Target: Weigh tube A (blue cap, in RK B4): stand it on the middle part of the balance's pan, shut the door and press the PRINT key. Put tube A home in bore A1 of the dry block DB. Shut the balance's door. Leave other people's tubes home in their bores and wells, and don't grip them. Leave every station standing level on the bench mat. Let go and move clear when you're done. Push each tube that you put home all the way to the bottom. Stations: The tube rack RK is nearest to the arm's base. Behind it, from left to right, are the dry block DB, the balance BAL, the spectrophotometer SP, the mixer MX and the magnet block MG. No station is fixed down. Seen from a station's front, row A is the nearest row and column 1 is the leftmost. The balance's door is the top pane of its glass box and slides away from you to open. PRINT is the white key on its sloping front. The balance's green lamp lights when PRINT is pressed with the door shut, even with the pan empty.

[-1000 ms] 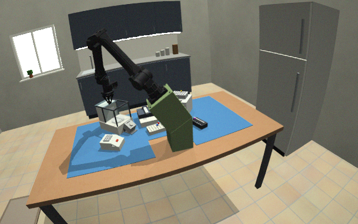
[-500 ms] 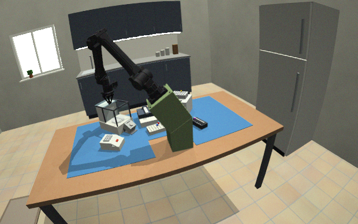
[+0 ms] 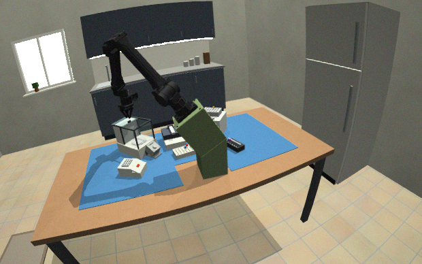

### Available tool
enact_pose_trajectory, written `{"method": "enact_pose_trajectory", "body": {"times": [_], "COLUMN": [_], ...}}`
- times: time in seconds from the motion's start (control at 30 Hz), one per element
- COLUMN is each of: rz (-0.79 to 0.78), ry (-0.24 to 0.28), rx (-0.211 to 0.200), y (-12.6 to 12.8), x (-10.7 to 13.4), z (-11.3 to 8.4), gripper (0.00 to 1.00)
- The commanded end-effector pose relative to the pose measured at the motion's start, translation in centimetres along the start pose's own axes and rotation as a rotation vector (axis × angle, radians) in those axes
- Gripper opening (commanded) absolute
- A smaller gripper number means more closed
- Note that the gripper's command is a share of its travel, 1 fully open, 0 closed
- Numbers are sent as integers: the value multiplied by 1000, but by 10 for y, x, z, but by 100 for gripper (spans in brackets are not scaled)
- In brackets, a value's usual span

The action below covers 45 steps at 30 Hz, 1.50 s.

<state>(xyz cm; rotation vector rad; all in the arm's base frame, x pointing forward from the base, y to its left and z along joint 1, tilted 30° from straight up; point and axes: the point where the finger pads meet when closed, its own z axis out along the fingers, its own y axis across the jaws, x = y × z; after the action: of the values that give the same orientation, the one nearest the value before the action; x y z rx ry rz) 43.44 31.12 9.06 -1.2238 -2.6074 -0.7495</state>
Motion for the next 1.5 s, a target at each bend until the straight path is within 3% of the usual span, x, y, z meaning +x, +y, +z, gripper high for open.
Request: {"method": "enact_pose_trajectory", "body": {"times": [0.0,0.1,0.13,0.2,0.4,0.67,0.7,0.77,0.83,0.87,1.47], "rz": [-16,-17,-17,-18,-19,-10,-4,-21,-23,-9,-9], "ry": [-8,-7,3,-6,-10,-8,-2,-10,-6,-3,-3], "rx": [-43,-41,-6,-39,-51,-33,-7,-50,-44,-19,-19], "y": [20,18,11,17,22,15,9,22,21,11,11], "x": [-2,-1,1,0,-2,-4,-5,-1,3,0,0], "z": [-25,-26,-10,-30,-44,-48,-37,-59,-56,-42,-42], "gripper": [30,30,30,30,30,30,30,30,30,30,30]}}
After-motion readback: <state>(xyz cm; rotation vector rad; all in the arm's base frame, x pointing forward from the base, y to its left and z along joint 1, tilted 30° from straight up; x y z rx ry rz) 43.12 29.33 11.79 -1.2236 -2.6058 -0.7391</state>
